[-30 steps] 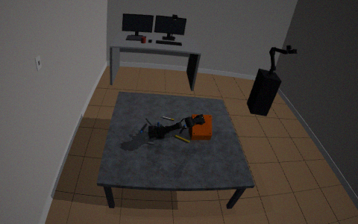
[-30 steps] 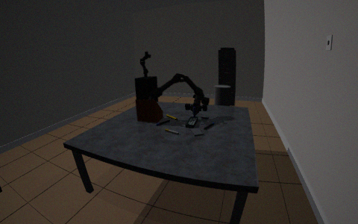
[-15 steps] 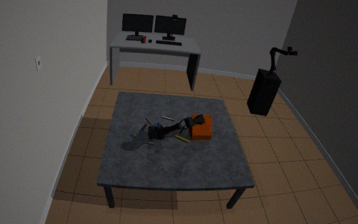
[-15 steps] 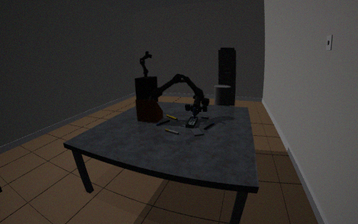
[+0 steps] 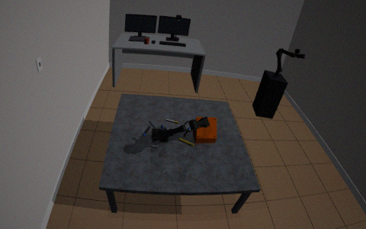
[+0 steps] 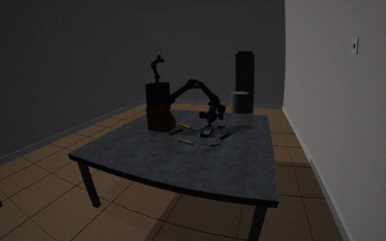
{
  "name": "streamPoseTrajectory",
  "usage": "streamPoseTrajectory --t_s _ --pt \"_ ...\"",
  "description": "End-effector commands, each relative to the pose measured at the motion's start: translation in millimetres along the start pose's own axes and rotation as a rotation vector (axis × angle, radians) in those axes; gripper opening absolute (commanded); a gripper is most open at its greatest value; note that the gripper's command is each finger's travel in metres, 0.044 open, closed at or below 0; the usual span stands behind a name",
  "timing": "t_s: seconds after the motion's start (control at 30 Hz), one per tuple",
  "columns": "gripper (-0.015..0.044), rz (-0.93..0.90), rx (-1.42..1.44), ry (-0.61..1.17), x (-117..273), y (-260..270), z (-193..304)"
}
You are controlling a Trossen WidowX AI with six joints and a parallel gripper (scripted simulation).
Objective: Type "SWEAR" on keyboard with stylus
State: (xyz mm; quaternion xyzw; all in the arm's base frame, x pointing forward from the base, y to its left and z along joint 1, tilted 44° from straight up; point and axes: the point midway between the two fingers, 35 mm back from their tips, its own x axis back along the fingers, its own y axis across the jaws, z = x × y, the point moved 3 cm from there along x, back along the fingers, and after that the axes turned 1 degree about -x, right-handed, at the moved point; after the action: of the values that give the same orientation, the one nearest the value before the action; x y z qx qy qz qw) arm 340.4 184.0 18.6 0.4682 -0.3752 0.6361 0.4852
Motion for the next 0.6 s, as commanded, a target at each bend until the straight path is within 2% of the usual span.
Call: streamPoseTrajectory --t_s 0.0,0.23,0.47,0.5,0.57 --pt "0.0081 0.005 -0.003 -0.001 10.4 -0.2 16.6" --pt "0.0085 0.005 -0.012 -0.005 13.5 -0.7 24.0" --pt "0.0038 0.005 -0.012 -0.005 13.5 -0.7 24.0" --pt "0.0012 0.005 -0.012 -0.005 13.5 -0.3 24.1" --pt "0.0 0.005 -0.011 -0.005 13.2 1.8 25.0"
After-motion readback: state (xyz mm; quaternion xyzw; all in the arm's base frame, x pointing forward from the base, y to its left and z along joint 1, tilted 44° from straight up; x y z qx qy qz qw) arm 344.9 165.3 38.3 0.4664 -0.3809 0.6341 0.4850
